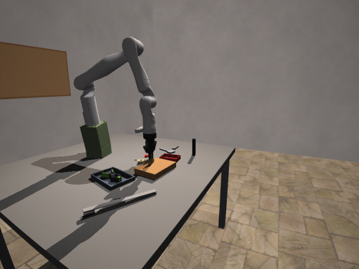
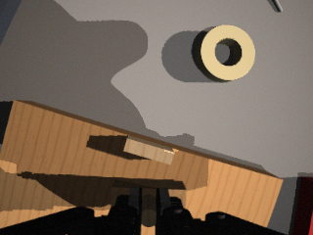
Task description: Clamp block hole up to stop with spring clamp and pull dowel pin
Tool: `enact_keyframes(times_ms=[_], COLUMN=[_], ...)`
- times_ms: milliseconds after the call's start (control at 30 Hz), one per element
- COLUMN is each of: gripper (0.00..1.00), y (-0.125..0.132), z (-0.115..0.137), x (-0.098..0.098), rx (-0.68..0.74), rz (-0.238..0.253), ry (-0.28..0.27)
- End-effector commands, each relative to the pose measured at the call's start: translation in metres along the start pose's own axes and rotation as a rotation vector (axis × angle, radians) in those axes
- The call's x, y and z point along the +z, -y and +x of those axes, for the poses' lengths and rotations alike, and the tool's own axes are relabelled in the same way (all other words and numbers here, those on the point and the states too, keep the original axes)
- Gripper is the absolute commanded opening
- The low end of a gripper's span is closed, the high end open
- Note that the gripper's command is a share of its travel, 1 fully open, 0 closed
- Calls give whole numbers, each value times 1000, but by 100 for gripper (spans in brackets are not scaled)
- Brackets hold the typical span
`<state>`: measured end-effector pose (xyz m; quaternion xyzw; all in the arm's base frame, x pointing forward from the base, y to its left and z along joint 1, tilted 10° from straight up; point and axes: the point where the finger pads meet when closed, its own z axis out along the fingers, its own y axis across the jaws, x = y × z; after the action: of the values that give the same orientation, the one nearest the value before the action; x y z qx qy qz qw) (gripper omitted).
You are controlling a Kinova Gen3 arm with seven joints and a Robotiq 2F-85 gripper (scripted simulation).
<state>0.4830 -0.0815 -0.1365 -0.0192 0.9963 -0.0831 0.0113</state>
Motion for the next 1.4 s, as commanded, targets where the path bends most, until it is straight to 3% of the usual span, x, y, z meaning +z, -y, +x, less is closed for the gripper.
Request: enact_keyframes(times_ms=[0, 1367], gripper=[10, 10], y=[0, -1], z=[-1, 4], x=[-1, -1], rx=[0, 77], rz=[0, 0], ry=[2, 2])
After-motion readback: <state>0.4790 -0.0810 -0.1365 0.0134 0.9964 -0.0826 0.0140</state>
